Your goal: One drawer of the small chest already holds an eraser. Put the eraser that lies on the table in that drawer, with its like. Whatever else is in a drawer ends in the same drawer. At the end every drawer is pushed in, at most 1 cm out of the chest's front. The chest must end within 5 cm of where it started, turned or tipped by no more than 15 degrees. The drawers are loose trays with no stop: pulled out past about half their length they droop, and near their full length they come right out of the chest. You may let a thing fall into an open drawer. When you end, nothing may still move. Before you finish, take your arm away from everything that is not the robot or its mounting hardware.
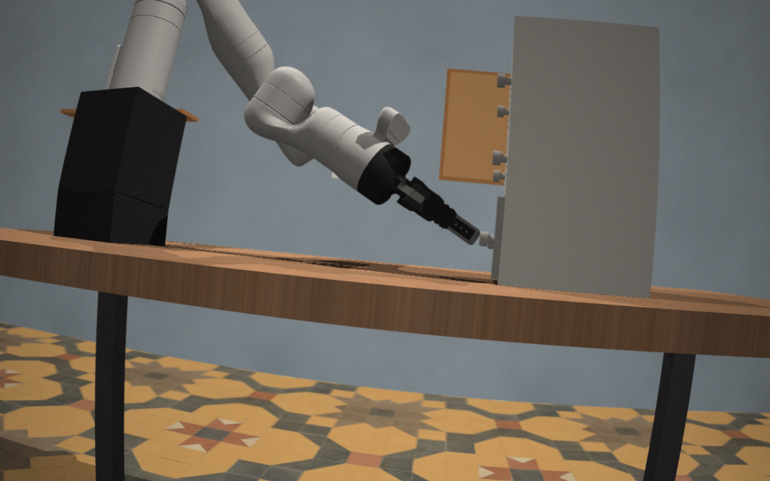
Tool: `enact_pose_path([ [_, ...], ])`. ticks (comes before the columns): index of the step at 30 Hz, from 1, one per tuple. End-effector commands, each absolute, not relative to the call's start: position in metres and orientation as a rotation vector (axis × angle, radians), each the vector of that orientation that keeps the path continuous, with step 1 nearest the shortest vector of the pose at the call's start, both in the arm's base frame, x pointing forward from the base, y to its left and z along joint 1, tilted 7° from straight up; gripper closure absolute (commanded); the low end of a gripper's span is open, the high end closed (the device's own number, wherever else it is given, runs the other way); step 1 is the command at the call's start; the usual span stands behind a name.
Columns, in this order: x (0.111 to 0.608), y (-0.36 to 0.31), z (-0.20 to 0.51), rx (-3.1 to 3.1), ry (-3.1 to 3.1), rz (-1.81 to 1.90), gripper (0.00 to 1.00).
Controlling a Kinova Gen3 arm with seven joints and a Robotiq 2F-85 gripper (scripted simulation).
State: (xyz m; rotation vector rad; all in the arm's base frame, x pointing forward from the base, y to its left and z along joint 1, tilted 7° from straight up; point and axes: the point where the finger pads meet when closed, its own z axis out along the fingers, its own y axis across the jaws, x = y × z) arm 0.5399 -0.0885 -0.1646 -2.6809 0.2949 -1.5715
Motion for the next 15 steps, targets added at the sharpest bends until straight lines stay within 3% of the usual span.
enact_pose_path([
  [1,0.5424,-0.0891,-0.1636,-2.678,0.298,-1.575,1.0],
  [15,0.5459,-0.0897,-0.1635,-2.678,0.298,-1.575,1.0],
])
